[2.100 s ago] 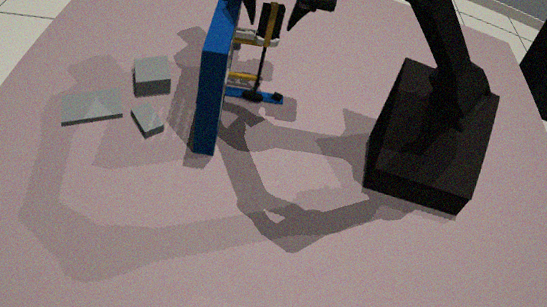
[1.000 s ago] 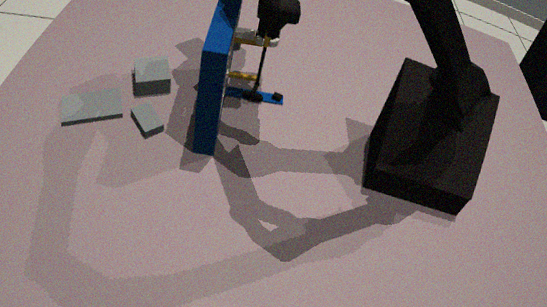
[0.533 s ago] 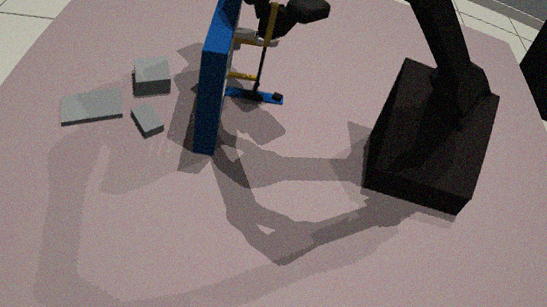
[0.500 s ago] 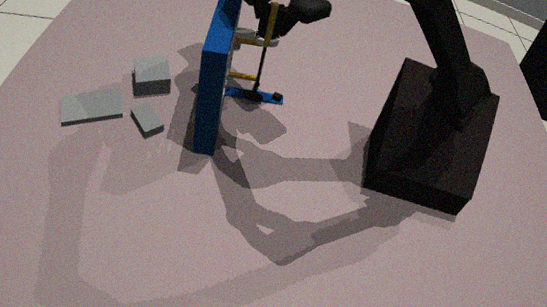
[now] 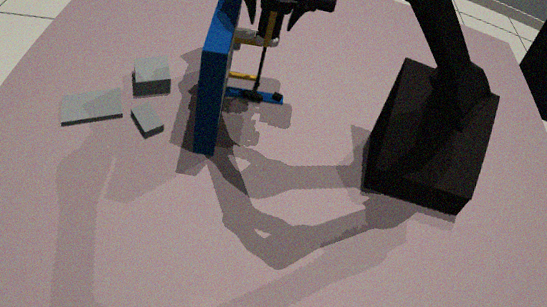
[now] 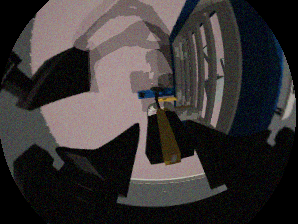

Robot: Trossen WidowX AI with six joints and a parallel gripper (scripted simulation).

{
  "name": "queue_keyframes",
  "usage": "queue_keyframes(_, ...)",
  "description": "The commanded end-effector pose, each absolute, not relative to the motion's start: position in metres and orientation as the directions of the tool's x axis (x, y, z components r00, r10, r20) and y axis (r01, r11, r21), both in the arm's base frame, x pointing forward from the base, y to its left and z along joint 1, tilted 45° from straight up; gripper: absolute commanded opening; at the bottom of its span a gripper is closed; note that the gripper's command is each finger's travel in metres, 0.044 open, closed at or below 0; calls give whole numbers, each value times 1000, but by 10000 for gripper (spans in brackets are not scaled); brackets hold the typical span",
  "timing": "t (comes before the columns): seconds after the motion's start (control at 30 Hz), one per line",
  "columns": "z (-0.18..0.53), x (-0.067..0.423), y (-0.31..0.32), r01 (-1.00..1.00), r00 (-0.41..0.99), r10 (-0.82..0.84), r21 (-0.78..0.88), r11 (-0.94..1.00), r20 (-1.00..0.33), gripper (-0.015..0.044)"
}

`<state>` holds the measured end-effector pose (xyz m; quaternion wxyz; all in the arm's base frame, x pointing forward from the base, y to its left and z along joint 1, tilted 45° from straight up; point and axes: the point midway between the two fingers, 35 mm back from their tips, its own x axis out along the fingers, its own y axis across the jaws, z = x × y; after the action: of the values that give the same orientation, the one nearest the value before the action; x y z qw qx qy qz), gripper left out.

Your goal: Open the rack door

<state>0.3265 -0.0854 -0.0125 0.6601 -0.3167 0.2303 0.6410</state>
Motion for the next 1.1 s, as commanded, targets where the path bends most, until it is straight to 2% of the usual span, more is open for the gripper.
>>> queue_keyframes(0.0,-12,327,-85,-957,75,702,-249,-150,-708,291)
queue_keyframes(0.23,-12,327,-85,-947,75,702,-271,-172,-708,291)
queue_keyframes(1.07,-12,327,-85,-947,75,702,-271,-172,-708,124)
